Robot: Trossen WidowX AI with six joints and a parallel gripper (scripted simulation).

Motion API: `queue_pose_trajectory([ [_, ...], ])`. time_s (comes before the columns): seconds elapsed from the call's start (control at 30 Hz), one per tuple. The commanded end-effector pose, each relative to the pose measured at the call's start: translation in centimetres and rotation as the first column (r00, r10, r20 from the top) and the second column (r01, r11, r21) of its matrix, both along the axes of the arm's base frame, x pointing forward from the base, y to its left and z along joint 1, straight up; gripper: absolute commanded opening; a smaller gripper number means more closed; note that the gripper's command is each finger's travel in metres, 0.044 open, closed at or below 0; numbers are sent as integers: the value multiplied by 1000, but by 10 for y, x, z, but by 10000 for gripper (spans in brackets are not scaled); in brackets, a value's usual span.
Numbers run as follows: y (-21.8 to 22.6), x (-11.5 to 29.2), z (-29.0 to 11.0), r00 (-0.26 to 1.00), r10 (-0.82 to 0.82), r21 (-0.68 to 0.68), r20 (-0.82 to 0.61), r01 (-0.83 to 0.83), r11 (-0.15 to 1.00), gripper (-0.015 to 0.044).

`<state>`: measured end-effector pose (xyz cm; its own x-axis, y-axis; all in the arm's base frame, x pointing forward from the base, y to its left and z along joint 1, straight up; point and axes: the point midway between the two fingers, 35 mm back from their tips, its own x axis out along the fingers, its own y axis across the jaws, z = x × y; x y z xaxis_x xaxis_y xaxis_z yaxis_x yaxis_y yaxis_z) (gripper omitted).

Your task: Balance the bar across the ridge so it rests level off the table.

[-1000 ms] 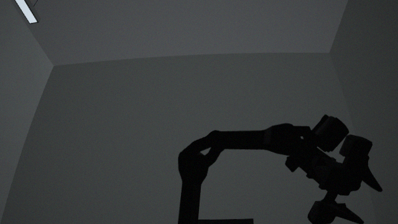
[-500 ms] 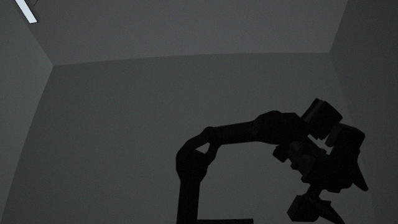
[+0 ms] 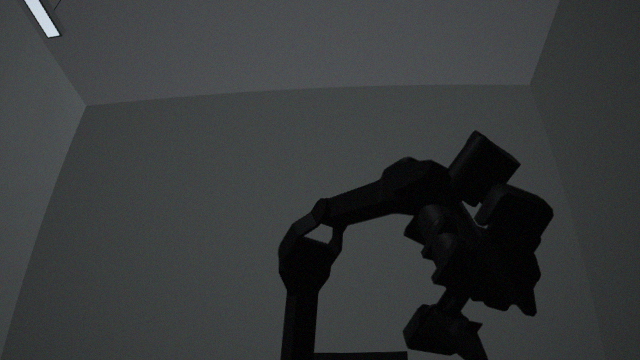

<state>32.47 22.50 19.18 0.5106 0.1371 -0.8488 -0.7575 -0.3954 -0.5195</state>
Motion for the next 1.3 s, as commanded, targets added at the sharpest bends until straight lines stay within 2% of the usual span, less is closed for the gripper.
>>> queue_pose_trajectory([
  [0.0, -19, 8, -2, 1000, 3, -35, -21, -4, 999, 315],
  [0.63, -120, 32, -15, 989, -7, -179, -146, -20, 984, 315],
  [1.27, -215, 28, -23, 954, 11, -236, -299, -85, 968, 315],
])
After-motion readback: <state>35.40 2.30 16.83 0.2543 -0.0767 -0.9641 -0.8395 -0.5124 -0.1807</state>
